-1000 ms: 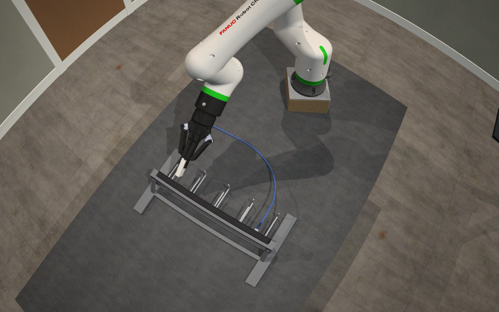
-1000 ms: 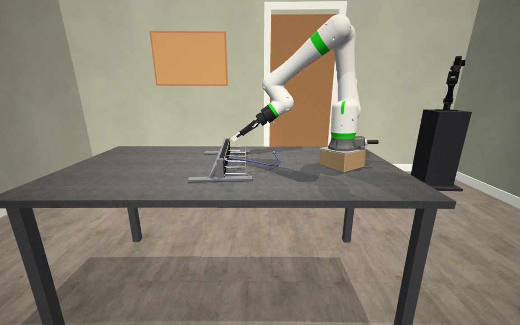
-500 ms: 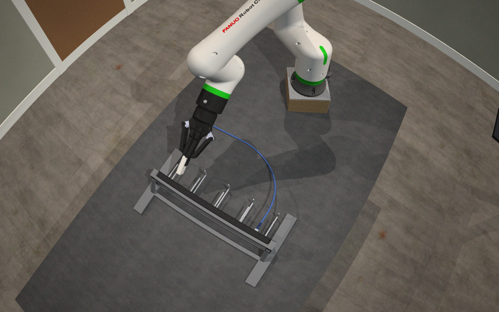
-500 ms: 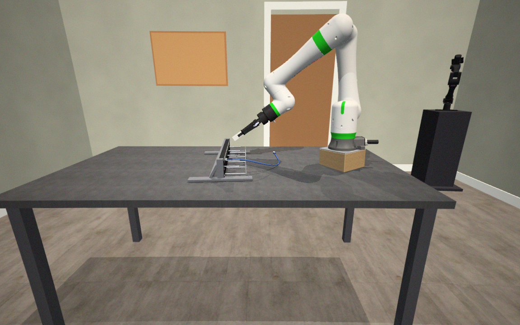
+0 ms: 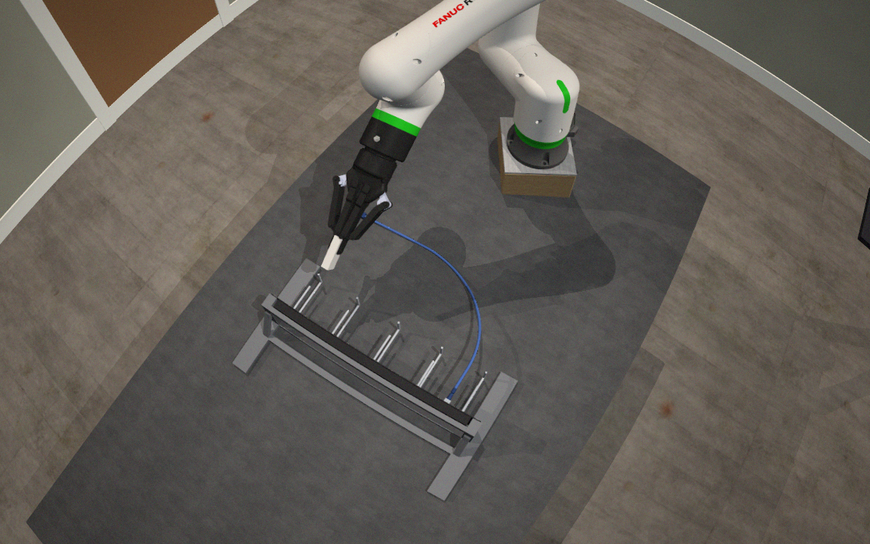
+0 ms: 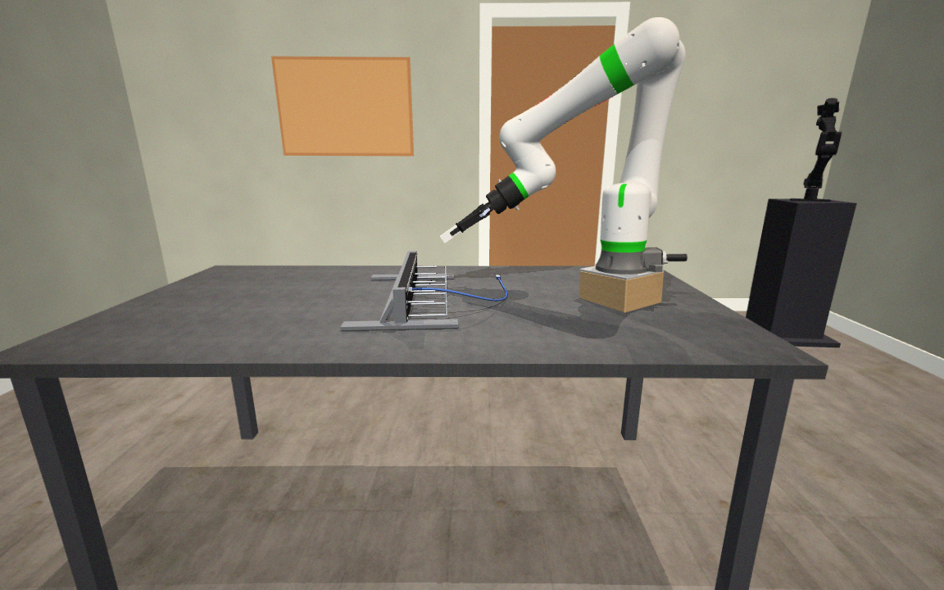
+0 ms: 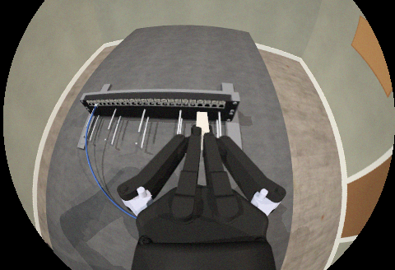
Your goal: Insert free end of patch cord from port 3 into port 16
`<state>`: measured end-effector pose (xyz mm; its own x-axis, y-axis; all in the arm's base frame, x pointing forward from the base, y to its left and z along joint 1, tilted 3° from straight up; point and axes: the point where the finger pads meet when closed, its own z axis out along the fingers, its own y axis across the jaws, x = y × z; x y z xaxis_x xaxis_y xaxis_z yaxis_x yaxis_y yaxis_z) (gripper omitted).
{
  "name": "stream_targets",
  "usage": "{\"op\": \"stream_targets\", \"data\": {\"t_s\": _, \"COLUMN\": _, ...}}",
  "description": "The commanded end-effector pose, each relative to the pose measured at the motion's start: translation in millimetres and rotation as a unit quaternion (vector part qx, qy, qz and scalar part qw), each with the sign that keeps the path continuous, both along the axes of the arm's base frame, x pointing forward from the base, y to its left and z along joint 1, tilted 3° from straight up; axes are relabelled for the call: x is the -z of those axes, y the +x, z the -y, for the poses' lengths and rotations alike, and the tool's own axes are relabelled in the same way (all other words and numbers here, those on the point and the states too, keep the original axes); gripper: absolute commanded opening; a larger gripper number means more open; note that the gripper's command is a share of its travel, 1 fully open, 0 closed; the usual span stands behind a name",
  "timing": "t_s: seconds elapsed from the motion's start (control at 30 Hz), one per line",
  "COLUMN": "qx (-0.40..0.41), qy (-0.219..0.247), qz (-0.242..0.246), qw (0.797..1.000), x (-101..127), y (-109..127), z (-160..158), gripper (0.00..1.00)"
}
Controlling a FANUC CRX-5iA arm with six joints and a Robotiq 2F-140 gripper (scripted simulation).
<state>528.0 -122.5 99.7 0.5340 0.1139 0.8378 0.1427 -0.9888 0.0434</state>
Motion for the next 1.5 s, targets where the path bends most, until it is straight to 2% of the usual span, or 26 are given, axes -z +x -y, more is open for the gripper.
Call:
{"op": "stream_targets", "data": {"t_s": 0.0, "qx": 0.0, "qy": 0.0, "qz": -0.005, "qw": 1.0, "x": -20.8, "y": -28.5, "z": 2.2, "gripper": 0.0}}
{"op": "stream_targets", "data": {"t_s": 0.27, "qx": 0.0, "qy": 0.0, "qz": -0.005, "qw": 1.0, "x": -32.2, "y": -45.5, "z": 4.2, "gripper": 0.0}}
{"op": "stream_targets", "data": {"t_s": 0.6, "qx": 0.0, "qy": -0.001, "qz": -0.006, "qw": 1.0, "x": -33.4, "y": -43.3, "z": 4.7, "gripper": 0.0}}
{"op": "stream_targets", "data": {"t_s": 0.73, "qx": -0.003, "qy": -0.003, "qz": -0.008, "qw": 1.0, "x": -36.8, "y": -34.8, "z": 6.1, "gripper": 0.0}}
{"op": "stream_targets", "data": {"t_s": 0.9, "qx": -0.01, "qy": -0.01, "qz": -0.014, "qw": 1.0, "x": -46.1, "y": -12.0, "z": 10.1, "gripper": 0.0}}
{"op": "stream_targets", "data": {"t_s": 1.1, "qx": -0.024, "qy": -0.025, "qz": -0.026, "qw": 0.999, "x": -65.4, "y": 35.4, "z": 18.7, "gripper": 0.0}}
{"op": "stream_targets", "data": {"t_s": 1.17, "qx": -0.024, "qy": -0.025, "qz": -0.026, "qw": 0.999, "x": -65.4, "y": 35.4, "z": 18.7, "gripper": 0.0}}
{"op": "stream_targets", "data": {"t_s": 1.27, "qx": -0.034, "qy": -0.035, "qz": -0.035, "qw": 0.998, "x": -78.0, "y": 66.2, "z": 24.6, "gripper": 0.0}}
{"op": "stream_targets", "data": {"t_s": 1.47, "qx": -0.047, "qy": -0.049, "qz": -0.046, "qw": 0.997, "x": -94.5, "y": 106.5, "z": 32.7, "gripper": 0.0}}
